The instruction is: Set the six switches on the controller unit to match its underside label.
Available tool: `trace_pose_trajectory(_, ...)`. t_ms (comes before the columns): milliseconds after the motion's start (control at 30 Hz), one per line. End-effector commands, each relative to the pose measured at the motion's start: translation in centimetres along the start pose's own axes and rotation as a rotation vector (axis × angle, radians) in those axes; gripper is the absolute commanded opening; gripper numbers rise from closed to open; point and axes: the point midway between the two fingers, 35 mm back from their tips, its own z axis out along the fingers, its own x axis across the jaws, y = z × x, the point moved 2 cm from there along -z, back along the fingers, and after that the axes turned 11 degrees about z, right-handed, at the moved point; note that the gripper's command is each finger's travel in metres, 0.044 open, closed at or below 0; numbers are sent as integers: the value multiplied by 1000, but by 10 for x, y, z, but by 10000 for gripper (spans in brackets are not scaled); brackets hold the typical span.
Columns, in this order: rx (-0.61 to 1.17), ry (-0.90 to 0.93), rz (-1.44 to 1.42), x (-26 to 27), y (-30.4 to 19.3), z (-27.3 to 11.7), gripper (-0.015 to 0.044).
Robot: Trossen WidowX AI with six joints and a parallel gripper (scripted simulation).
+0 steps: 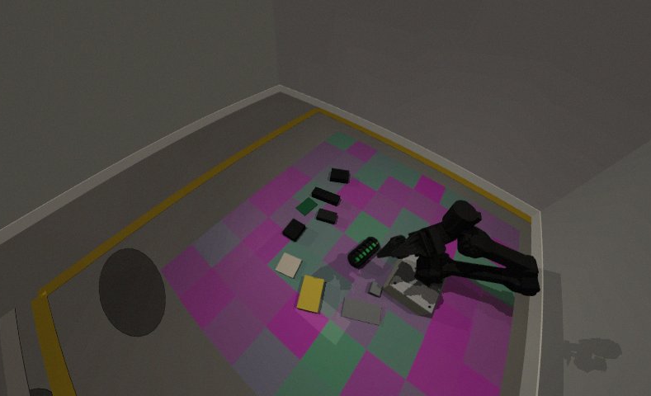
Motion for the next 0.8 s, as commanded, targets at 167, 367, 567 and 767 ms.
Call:
trace_pose_trajectory(167, 59, 75, 100, 20, -12, 5, 242)
trace_pose_trajectory(367, 323, 379, 475, 108, -48, 6, 85)
trace_pose_trajectory(567, 629, 683, 784, 194, -59, -23, 0)
trace_pose_trajectory(767, 964, 991, 1003, 262, -46, -76, 0)
